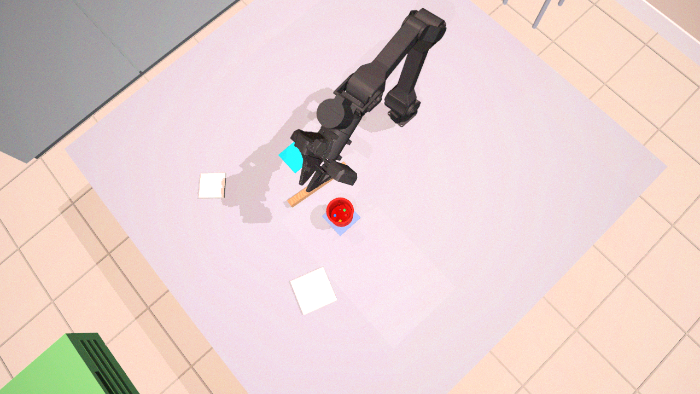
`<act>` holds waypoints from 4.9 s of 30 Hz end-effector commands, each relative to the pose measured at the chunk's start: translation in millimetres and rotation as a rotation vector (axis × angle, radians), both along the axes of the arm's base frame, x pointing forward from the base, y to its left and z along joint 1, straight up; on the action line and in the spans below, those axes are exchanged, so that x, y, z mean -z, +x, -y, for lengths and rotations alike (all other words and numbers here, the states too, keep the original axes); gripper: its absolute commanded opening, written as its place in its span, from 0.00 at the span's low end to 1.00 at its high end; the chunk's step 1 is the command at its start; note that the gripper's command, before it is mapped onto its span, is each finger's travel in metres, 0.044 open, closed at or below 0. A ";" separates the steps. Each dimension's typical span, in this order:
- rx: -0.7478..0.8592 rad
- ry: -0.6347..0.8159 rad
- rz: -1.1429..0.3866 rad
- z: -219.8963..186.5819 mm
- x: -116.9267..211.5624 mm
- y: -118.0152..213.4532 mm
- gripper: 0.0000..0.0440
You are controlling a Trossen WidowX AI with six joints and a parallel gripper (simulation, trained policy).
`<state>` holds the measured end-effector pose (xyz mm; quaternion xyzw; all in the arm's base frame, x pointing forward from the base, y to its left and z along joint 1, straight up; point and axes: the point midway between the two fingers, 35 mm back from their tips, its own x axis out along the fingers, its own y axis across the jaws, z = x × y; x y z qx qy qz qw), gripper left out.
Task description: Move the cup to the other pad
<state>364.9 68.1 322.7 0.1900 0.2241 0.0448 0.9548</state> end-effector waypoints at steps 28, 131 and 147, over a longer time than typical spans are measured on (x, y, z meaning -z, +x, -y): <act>0.156 0.268 -0.463 -38.6 25.9 10.5 0.30; 0.524 0.009 -1.170 -16.7 225.5 -32.4 0.00; 0.620 0.143 -1.086 10.9 170.9 -24.6 0.00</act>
